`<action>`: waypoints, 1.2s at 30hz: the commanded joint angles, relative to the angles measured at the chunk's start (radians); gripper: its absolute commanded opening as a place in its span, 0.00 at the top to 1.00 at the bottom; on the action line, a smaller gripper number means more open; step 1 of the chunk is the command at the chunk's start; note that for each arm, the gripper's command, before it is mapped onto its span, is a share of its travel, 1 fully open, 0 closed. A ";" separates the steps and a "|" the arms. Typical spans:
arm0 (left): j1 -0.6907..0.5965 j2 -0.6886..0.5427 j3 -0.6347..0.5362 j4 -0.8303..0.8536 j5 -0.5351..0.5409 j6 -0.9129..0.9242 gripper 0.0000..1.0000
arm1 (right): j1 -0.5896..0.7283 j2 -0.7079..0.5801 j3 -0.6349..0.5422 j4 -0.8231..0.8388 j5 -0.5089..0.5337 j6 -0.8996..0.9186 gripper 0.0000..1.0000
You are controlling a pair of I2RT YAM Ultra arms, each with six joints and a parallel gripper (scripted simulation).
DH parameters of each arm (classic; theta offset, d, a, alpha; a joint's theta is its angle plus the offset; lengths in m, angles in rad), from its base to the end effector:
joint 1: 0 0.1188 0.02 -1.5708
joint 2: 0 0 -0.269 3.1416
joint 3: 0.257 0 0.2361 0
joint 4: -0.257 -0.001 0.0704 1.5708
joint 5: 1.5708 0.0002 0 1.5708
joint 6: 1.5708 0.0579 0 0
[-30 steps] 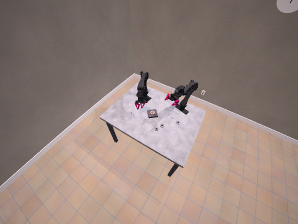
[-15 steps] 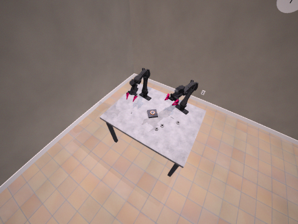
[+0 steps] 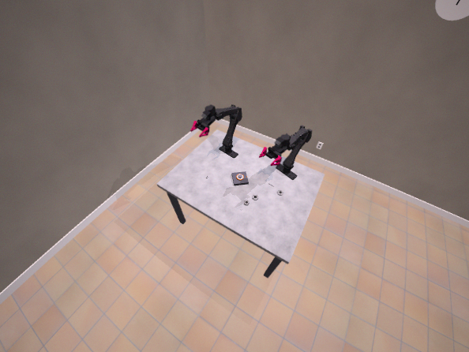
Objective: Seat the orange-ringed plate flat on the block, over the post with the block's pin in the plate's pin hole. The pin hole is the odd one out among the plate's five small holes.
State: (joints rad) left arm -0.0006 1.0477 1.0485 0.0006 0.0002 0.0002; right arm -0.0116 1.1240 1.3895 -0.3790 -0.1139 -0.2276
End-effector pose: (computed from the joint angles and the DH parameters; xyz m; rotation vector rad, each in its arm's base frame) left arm 0.2422 0.0008 0.4120 0.0008 1.5694 -0.0005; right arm 0.2355 0.0048 0.4645 -0.2664 1.6630 -0.0839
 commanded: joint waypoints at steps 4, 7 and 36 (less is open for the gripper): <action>0.011 -0.022 -0.010 -0.014 -0.007 -0.006 0.00 | 0.006 -0.084 -0.131 0.304 0.060 0.257 0.21; 0.005 -0.009 -0.002 -0.009 -0.004 -0.004 0.00 | 0.022 -0.092 -0.245 0.367 0.118 0.248 0.21; -0.006 -0.004 0.019 0.010 0.000 -0.006 0.00 | 0.007 -0.100 -0.298 0.420 0.116 0.227 0.21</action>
State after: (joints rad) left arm 0.0006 1.0466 1.0466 -0.0010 -0.0002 0.0002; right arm 0.0017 1.0470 1.0451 0.0174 0.0113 0.0071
